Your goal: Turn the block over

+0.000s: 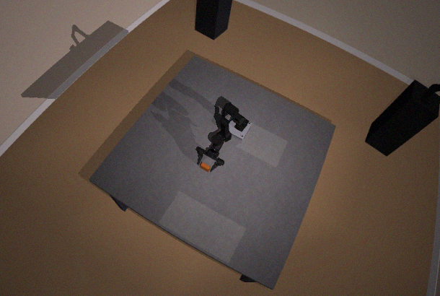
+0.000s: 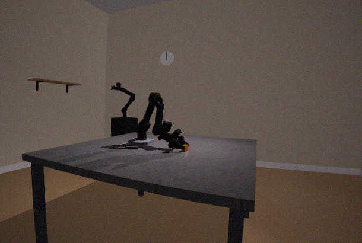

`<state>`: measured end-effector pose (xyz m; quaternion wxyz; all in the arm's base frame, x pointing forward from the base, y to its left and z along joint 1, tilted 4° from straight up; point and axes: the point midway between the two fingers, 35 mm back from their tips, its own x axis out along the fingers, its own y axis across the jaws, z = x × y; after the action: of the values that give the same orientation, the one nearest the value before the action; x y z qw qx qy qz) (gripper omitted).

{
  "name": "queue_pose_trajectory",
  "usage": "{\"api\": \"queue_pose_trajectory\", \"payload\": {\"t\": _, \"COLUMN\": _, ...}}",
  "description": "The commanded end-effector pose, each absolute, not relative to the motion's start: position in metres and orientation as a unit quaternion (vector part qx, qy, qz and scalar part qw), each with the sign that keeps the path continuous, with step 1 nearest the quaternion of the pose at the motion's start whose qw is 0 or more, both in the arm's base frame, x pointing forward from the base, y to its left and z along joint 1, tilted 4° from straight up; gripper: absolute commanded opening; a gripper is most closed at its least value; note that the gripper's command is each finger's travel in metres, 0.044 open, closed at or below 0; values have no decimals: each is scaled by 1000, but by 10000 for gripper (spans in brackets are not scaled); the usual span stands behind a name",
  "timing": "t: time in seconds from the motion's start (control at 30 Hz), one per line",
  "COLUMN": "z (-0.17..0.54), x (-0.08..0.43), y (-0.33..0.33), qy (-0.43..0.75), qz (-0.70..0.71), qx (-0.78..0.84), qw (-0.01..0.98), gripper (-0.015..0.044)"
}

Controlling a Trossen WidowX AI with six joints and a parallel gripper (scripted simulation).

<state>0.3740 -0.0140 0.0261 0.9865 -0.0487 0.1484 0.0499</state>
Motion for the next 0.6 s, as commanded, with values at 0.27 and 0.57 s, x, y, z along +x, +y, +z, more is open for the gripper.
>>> {"api": "queue_pose_trajectory", "payload": {"t": 0.27, "z": 26, "x": 374, "y": -13, "qy": 149, "qz": 52, "qx": -45, "qw": 986, "gripper": 440}}
{"api": "queue_pose_trajectory", "payload": {"t": 0.57, "z": 26, "x": 384, "y": -14, "qy": 192, "qz": 49, "qx": -44, "qw": 979, "gripper": 440}}
